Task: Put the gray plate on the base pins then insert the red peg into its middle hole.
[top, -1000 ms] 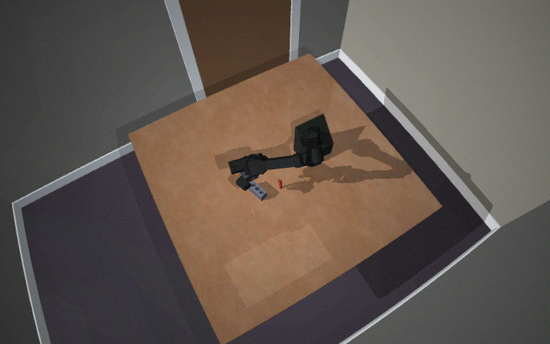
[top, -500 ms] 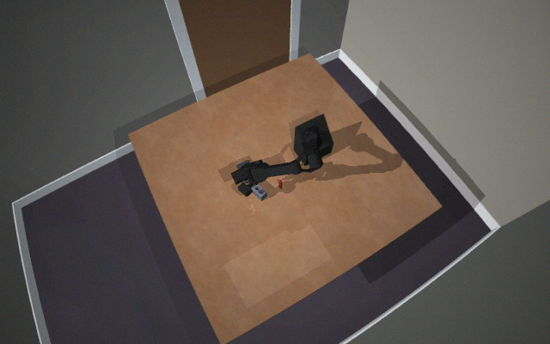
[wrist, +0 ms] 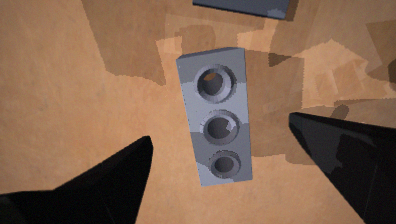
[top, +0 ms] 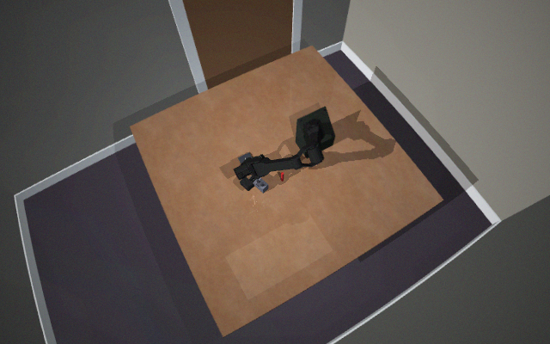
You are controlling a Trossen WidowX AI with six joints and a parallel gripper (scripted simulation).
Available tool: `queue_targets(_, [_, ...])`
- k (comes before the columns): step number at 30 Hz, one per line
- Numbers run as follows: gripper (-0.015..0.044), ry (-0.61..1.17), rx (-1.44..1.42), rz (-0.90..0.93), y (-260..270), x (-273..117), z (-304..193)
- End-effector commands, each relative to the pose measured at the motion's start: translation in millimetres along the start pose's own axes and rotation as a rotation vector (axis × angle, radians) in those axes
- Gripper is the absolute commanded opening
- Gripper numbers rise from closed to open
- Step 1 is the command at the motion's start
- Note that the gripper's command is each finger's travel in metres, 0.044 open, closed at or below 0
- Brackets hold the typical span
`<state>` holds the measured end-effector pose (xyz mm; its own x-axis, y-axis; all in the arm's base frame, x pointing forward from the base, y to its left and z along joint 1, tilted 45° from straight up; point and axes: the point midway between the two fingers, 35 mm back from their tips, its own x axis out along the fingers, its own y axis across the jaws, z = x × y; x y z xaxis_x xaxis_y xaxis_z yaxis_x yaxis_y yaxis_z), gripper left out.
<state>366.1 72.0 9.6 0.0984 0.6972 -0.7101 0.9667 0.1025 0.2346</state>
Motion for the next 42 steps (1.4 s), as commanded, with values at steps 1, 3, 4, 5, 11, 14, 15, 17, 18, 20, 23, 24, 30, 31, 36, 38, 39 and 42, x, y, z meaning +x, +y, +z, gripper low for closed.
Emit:
queue_targets(1, [0.044, 0.004, 0.004, 0.001, -0.1, 6.0, -0.1])
queue_targets(3, [0.044, 0.004, 0.004, 0.001, 0.0, 9.2, -0.1])
queue_targets(4, [0.044, 0.004, 0.004, 0.001, 0.0, 10.8, 0.0])
queue_targets(5, [0.044, 0.004, 0.004, 0.001, 0.0, 12.4, 0.0])
queue_targets(11, [0.044, 0.004, 0.004, 0.001, 0.0, 22.1, -0.2])
queue_targets(14, [0.044, 0.004, 0.004, 0.001, -0.1, 26.8, -0.3])
queue_targets(15, [0.044, 0.005, 0.004, 0.001, -0.2, 28.4, -0.3])
queue_targets(17, [0.044, 0.005, 0.004, 0.001, -0.3, 31.6, -0.5])
queue_targets(18, [0.044, 0.005, 0.004, 0.001, -0.4, 33.2, -0.5])
queue_targets(20, [0.044, 0.005, 0.004, 0.001, -0.5, 36.4, -0.7])
queue_targets(23, [0.044, 0.006, 0.004, 0.001, -0.8, 41.1, -1.0])
queue_targets(24, [0.044, 0.006, 0.004, 0.001, -0.9, 42.7, -1.1])
queue_targets(30, [0.0387, 0.007, 0.004, 0.002, -1.2, 46.5, -1.3])
queue_targets(31, [0.0361, 0.007, 0.004, 0.002, -1.2, 46.5, -1.3])
queue_targets(36, [0.023, 0.007, 0.004, 0.002, -1.2, 46.5, -1.3])
queue_targets(38, [0.0177, 0.007, 0.004, 0.002, -1.2, 46.5, -1.3])
queue_targets(39, [0.0151, 0.007, 0.004, 0.002, -1.2, 46.5, -1.3])
queue_targets(42, [0.0112, 0.007, 0.004, 0.002, -1.2, 46.5, -1.3])
